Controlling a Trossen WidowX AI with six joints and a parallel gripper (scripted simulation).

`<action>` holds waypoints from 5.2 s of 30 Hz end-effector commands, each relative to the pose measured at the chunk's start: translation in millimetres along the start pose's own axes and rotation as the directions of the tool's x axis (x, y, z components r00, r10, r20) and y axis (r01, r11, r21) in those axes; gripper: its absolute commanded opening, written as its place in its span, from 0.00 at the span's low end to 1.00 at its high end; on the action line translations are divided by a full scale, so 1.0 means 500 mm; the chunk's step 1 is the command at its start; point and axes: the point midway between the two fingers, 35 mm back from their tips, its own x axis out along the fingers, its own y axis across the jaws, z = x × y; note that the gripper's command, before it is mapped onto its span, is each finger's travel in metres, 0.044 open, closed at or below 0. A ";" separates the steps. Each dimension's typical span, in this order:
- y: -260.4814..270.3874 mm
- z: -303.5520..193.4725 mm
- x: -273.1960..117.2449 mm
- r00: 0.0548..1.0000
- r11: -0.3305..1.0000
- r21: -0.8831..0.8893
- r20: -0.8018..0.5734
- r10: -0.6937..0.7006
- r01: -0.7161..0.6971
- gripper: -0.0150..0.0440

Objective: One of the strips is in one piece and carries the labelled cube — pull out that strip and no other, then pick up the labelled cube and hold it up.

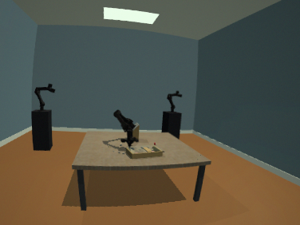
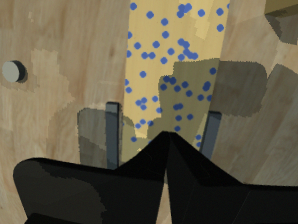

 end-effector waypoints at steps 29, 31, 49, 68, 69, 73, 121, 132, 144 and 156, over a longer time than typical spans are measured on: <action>0.005 -0.007 0.028 1.000 1.000 -0.011 -0.008 0.004 -0.004 0.25; 0.005 -0.007 0.028 1.000 1.000 -0.011 -0.008 0.004 -0.004 0.25; 0.005 -0.007 0.031 1.000 1.000 -0.011 -0.008 0.003 -0.004 0.25; 0.004 -0.009 0.035 1.000 1.000 -0.011 -0.008 0.003 -0.003 0.25; 0.004 -0.010 0.035 1.000 1.000 -0.011 -0.008 0.003 -0.003 0.25; 0.003 -0.023 0.035 1.000 1.000 -0.011 -0.008 0.003 -0.003 0.25; -0.001 -0.168 0.039 1.000 1.000 -0.015 -0.012 0.003 -0.003 0.25; -0.002 -0.199 0.039 1.000 1.000 -0.016 -0.012 0.003 -0.003 0.25; -0.003 -0.235 0.039 1.000 1.000 -0.016 -0.013 0.003 -0.003 0.25; -0.004 -0.270 0.039 1.000 1.000 -0.017 -0.014 0.003 -0.003 0.25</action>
